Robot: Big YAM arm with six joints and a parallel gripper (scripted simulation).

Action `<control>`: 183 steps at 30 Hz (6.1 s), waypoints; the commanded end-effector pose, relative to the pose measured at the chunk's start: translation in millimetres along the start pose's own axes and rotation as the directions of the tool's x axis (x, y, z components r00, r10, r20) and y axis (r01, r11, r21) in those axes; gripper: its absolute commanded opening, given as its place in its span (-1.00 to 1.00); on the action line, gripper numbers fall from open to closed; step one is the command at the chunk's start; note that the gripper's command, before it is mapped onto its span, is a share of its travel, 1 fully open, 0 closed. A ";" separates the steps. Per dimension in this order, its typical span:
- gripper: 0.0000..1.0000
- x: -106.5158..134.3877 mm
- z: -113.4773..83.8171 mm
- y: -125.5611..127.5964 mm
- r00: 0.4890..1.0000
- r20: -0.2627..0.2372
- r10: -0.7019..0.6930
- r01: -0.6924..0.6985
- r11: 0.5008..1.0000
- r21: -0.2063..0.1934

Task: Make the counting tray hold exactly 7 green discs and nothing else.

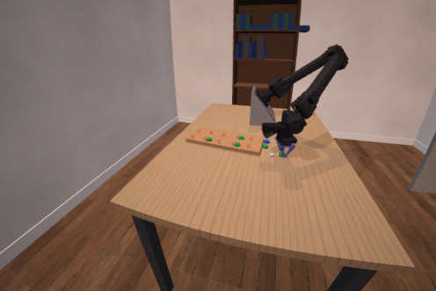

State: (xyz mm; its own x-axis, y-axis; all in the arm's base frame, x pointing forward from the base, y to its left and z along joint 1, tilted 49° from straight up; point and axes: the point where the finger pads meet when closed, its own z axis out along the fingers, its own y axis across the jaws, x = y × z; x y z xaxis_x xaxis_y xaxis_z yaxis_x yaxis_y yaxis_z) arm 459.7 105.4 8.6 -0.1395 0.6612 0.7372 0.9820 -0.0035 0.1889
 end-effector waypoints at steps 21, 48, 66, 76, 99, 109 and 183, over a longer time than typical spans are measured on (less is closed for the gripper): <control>-0.11 -3.8 5.6 0.6 1.000 0.004 0.008 -0.008 1.000 0.002; -1.00 -3.9 6.5 -0.6 1.000 0.004 0.009 -0.009 1.000 0.005; -1.00 -10.4 -5.4 1.9 1.000 0.007 0.016 -0.016 1.000 -0.007; -1.00 0.4 -97.0 18.9 1.000 0.016 -0.024 0.025 0.999 -0.047; -1.00 -149.9 -133.8 9.3 0.998 0.068 0.007 -0.005 1.000 -0.030; -1.00 -320.9 -145.0 -60.5 0.997 0.075 0.009 -0.007 1.000 -0.021; -1.00 -416.1 -6.2 -158.7 1.000 0.009 0.001 -0.001 1.000 0.001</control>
State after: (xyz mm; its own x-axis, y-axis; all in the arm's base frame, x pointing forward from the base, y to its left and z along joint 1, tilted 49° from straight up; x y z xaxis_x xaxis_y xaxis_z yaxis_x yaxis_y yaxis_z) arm 358.7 -174.9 -318.2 -0.1386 0.6653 0.7336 0.9822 -0.0021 0.1876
